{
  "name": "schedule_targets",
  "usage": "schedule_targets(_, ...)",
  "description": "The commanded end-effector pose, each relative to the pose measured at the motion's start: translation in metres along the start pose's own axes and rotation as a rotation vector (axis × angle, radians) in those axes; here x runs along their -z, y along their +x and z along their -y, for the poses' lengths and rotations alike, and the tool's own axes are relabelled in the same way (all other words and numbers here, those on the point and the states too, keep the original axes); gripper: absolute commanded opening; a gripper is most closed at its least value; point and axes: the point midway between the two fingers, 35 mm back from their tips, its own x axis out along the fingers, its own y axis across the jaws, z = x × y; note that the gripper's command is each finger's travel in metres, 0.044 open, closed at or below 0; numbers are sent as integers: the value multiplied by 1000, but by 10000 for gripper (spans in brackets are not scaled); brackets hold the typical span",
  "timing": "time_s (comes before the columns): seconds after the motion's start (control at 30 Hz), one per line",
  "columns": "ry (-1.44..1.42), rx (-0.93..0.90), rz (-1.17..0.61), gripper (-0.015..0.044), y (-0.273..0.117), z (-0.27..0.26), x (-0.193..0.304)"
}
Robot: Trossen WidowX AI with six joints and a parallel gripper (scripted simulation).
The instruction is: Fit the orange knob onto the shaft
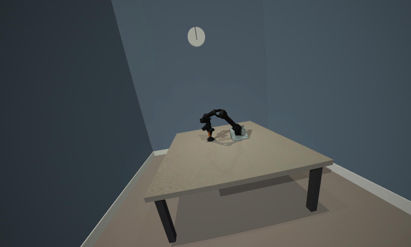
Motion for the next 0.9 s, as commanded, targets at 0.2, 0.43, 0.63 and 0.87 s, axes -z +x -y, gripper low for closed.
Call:
schedule_targets(0.2,-57,0,5,0,-5,1,-3)
schedule_targets(0.43,-212,1,5,0,-5,3,-4)
schedule_targets(0.63,-212,1,5,0,-3,2,-4)
schedule_targets(0.87,-212,1,5,0,-1,1,-2)
